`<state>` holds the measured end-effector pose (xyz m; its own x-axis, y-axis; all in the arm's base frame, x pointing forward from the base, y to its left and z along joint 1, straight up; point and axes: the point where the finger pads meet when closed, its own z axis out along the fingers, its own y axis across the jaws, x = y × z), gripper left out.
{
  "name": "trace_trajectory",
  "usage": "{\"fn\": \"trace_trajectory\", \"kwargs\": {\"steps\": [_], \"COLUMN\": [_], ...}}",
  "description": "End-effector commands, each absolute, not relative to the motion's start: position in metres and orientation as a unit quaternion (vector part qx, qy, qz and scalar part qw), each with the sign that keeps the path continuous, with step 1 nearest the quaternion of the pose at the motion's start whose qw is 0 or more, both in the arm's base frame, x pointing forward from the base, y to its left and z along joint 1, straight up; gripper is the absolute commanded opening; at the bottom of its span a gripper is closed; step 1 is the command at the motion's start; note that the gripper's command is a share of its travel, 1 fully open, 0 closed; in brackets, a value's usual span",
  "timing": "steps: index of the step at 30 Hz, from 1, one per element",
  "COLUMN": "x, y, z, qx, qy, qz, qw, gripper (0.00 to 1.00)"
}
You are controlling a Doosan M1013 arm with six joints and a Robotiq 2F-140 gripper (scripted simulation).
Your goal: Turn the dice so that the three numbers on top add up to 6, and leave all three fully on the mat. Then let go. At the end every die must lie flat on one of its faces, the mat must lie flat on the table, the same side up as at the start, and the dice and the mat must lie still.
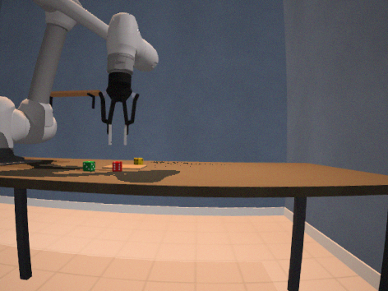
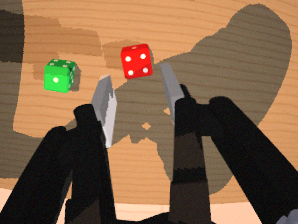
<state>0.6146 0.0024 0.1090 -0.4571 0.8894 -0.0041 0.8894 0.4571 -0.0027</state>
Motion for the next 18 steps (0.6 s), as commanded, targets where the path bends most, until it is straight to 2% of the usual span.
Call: {"fn": "trace_trajectory", "kwargs": {"steps": [1, 18], "x": [0.615, 0.615], "y": [0.002, 0.003], "z": [0.105, 0.080], "qx": [0.521, 0.521], "qy": [0.853, 0.853], "qz": [-0.002, -0.002], "qw": [0.001, 0.001], "gripper": [0.28, 0.28]}}
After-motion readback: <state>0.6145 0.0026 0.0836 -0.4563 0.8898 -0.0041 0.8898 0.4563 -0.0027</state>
